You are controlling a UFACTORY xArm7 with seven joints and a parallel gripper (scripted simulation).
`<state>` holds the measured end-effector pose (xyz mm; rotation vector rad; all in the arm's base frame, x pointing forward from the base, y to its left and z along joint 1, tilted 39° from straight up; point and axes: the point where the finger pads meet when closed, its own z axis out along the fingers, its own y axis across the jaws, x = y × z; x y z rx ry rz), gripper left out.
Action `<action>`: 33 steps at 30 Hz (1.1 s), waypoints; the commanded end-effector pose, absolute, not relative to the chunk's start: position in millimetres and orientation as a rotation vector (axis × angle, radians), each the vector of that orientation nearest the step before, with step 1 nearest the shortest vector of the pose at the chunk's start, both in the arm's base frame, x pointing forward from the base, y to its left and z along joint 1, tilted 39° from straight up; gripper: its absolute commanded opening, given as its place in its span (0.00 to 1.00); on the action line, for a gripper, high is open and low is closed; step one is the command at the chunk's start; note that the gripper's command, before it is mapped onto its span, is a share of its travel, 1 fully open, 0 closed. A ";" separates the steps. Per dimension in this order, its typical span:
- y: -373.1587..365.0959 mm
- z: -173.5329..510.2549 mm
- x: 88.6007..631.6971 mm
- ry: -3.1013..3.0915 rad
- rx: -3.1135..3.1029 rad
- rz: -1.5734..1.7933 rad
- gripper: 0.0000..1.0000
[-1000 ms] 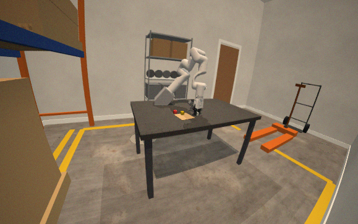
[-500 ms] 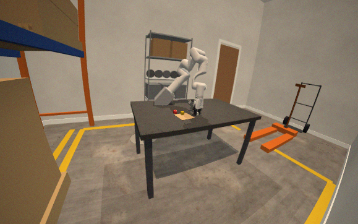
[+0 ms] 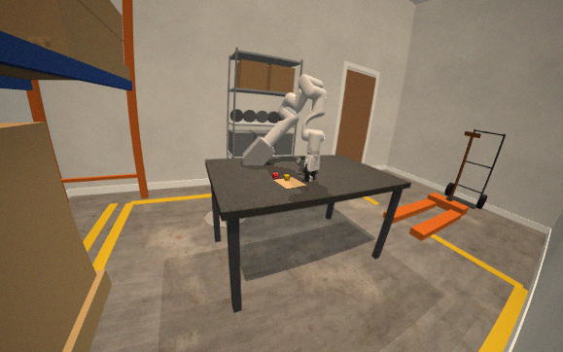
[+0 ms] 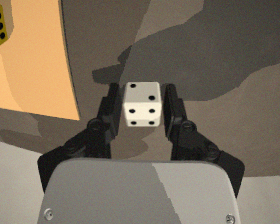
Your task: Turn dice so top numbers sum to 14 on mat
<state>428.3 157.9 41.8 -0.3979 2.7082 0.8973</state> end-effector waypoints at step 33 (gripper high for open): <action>156.9 42.2 429.4 2.707 -0.395 0.895 0.27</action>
